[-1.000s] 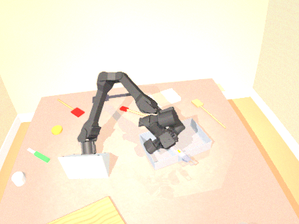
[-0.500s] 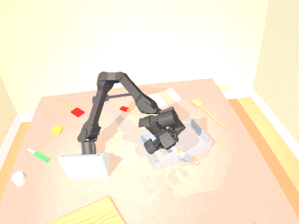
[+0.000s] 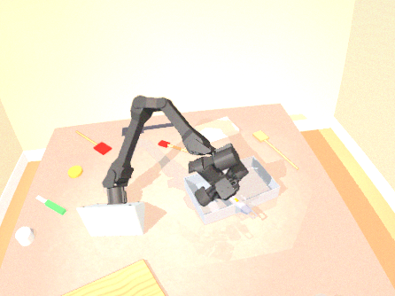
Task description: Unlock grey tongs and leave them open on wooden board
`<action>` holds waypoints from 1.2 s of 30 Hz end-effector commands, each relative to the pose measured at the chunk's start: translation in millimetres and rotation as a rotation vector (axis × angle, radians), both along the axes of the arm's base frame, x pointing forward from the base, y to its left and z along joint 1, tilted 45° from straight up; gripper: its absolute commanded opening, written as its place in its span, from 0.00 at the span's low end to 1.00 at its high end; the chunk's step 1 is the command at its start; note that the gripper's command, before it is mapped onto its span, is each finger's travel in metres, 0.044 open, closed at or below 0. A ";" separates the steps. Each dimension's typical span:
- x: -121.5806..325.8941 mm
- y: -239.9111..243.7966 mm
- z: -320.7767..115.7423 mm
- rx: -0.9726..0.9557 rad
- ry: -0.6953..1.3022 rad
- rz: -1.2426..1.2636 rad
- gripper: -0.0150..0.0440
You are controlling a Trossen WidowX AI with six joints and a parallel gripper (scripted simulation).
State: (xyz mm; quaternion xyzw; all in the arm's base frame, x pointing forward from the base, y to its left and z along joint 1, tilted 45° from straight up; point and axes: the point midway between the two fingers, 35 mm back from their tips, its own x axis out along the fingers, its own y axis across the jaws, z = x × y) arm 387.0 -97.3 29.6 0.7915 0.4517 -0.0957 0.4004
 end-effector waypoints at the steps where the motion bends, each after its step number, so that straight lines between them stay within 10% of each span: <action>1: 1.5 6.8 -7.8 0.004 0.017 0.004 0.69; 36: 25.1 35.4 -24.7 0.011 0.000 0.002 0.61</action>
